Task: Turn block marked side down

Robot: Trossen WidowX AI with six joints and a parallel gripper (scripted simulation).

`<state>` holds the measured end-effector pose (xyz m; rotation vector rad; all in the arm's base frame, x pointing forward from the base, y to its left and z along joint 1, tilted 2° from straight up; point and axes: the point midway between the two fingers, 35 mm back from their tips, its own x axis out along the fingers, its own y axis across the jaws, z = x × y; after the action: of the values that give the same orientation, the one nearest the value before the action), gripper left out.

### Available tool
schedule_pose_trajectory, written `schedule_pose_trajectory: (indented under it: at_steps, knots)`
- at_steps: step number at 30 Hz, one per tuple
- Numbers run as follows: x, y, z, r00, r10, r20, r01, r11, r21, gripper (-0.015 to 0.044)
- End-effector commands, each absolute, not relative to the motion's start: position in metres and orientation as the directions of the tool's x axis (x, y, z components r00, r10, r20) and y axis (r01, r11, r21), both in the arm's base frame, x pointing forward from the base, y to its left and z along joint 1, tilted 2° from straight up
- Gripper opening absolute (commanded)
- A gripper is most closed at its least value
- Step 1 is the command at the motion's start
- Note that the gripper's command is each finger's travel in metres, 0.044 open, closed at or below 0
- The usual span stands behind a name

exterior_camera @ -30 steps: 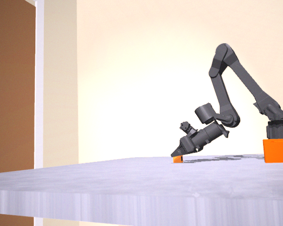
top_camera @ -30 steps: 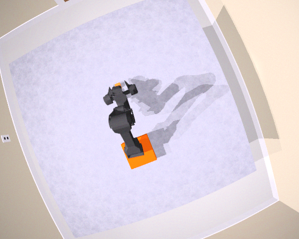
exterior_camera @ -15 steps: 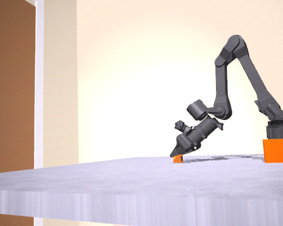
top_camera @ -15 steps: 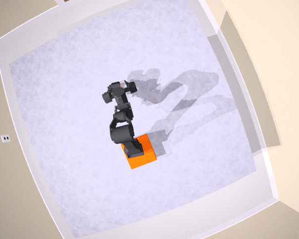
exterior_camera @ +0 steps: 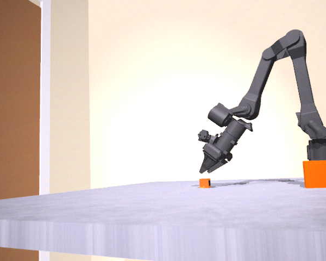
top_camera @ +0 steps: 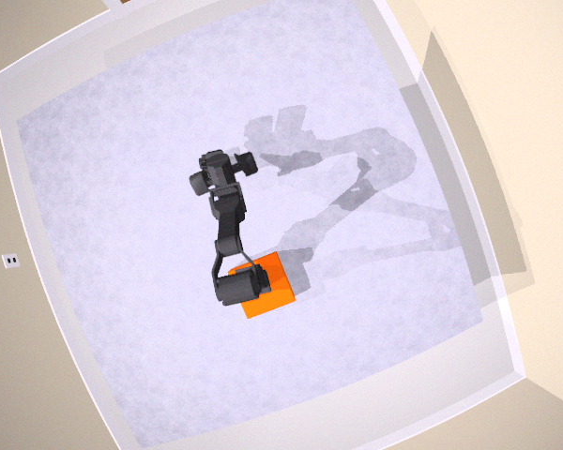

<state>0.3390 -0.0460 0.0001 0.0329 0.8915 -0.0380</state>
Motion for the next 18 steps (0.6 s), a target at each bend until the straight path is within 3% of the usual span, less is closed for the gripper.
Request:
schedule_pose_trajectory:
  at_steps: [1, 10, 18]
  knots:
    - [0.323, -0.045, 0.031, 0.548, -0.027, -0.836, 0.041, 0.999, -0.005, 0.0440]
    - [0.326, -0.045, 0.031, 0.529, -0.026, -0.848, 0.042, 0.999, -0.004, 0.0440]
    - [0.350, -0.048, 0.040, 0.285, -0.013, -0.958, 0.046, 0.999, 0.001, 0.0440]
